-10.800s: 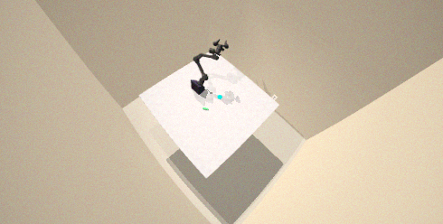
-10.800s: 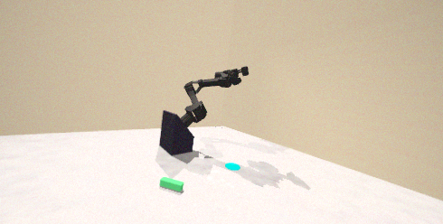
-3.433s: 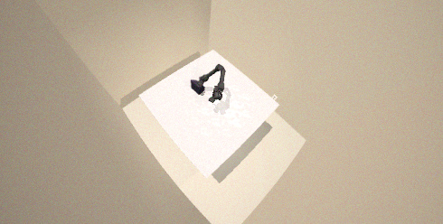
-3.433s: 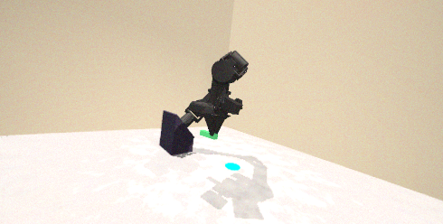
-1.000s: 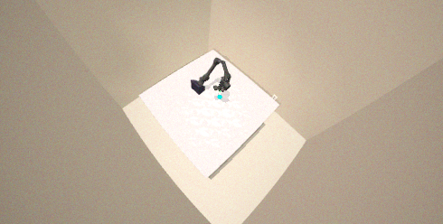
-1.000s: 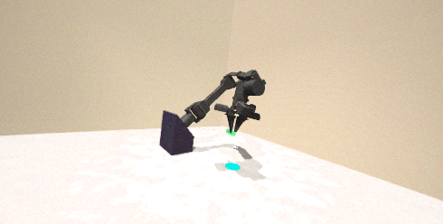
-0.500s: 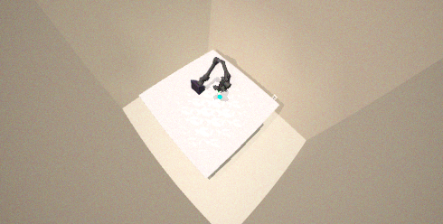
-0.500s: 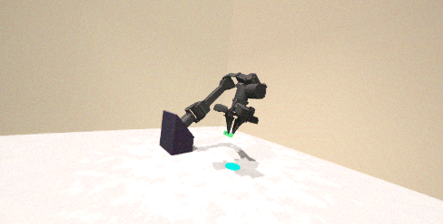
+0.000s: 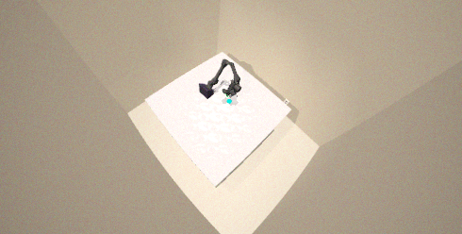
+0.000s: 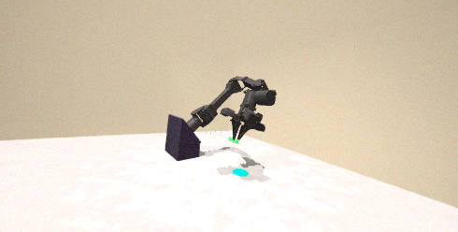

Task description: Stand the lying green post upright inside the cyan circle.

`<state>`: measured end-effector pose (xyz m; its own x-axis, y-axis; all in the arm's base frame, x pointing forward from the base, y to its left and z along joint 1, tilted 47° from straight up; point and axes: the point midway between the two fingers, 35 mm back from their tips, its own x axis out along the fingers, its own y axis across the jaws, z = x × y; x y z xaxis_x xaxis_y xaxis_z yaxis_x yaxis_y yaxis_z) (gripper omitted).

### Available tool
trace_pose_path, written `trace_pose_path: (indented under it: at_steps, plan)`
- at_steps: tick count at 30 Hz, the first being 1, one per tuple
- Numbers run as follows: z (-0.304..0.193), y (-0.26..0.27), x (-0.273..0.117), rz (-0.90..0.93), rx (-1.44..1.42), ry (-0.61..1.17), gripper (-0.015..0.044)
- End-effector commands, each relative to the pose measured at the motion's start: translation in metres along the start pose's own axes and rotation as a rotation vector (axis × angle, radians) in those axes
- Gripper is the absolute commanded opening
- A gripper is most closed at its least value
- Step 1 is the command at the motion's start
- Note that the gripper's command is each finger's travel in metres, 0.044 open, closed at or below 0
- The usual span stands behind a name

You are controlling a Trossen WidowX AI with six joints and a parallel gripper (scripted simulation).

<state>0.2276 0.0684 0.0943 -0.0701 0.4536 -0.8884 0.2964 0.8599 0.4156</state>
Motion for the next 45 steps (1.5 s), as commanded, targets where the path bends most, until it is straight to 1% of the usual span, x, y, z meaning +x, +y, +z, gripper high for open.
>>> trace_pose_path:
  at_steps: [1, 45]
  plan:
    - [-0.002, -0.003, 0.003, -0.027, 0.002, -0.015, 0.0023]
    - [-0.004, -0.01, 0.015, -0.213, -0.012, -0.225, 0.0023]
